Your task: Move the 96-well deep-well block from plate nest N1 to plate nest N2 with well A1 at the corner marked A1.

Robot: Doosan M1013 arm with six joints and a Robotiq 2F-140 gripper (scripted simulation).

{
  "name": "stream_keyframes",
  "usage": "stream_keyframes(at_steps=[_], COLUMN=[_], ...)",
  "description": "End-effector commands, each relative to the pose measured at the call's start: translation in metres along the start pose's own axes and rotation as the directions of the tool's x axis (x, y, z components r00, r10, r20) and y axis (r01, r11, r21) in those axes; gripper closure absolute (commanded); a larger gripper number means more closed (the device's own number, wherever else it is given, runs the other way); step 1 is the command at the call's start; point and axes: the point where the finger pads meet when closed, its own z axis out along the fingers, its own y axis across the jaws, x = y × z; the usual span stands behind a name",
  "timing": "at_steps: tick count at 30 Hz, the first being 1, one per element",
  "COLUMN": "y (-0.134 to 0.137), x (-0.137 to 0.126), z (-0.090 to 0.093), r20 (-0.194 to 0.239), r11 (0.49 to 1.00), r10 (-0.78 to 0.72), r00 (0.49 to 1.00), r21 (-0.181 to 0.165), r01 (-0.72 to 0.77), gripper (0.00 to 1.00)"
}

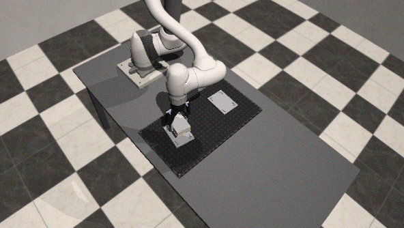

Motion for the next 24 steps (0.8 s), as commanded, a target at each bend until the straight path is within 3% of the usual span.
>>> stream_keyframes(at_steps=[1,8,24], y=[0.000,0.000,0.000], x=[0.000,0.000,0.000], z=[0.000,0.002,0.027], r20=[0.000,0.000,0.000], r11=[1.000,1.000,1.000], r10=[0.000,0.000,0.000], r00=[1.000,1.000,1.000], r21=[0.000,0.000,0.000], r01=[0.000,0.000,0.000], gripper=[1.00,1.00,1.00])
